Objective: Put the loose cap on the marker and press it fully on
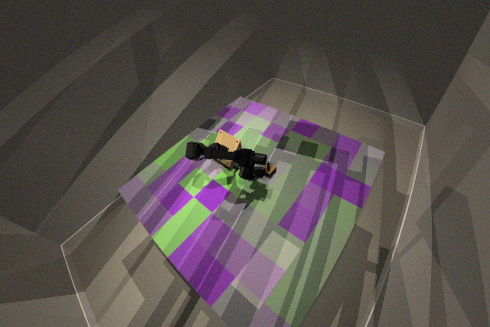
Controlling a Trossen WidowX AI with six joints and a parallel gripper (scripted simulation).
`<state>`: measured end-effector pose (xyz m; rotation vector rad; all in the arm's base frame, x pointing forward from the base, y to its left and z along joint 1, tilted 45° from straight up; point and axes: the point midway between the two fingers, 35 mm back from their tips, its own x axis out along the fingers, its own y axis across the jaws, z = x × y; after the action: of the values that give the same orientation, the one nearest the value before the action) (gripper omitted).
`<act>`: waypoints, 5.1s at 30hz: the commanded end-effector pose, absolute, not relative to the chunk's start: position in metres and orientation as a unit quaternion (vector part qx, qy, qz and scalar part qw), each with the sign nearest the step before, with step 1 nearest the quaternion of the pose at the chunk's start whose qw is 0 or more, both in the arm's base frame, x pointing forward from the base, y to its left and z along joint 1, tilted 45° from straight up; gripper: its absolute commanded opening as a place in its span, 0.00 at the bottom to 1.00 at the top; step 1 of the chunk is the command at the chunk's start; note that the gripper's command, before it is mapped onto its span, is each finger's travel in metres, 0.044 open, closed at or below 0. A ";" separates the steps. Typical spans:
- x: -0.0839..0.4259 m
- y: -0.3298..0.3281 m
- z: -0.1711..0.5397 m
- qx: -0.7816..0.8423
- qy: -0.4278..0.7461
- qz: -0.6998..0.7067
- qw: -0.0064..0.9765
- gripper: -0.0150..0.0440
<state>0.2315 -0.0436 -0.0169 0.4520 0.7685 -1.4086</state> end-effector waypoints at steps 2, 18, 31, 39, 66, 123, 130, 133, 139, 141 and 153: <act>0.230 -0.045 -0.018 0.197 0.342 -0.626 0.673 0.48; 0.234 -0.030 -0.007 0.193 0.352 -0.614 0.680 0.25; 0.233 -0.009 0.016 0.197 0.346 -0.622 0.674 0.25; 0.233 0.000 0.025 0.198 0.343 -0.625 0.673 0.25; 0.272 0.060 0.013 0.201 0.345 -0.623 0.673 0.25; 0.292 0.085 -0.036 0.201 0.344 -0.624 0.673 0.25; 0.291 0.077 -0.044 0.201 0.343 -0.624 0.673 0.25; 0.290 0.074 -0.047 0.201 0.343 -0.624 0.673 0.25; 0.290 0.070 -0.051 0.201 0.343 -0.624 0.673 0.25; 0.291 0.072 -0.049 0.204 0.340 -0.625 0.673 0.30; 0.291 0.072 -0.049 0.204 0.340 -0.625 0.673 0.83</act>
<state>0.2905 0.0711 -0.0493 0.4576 0.7676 -1.4080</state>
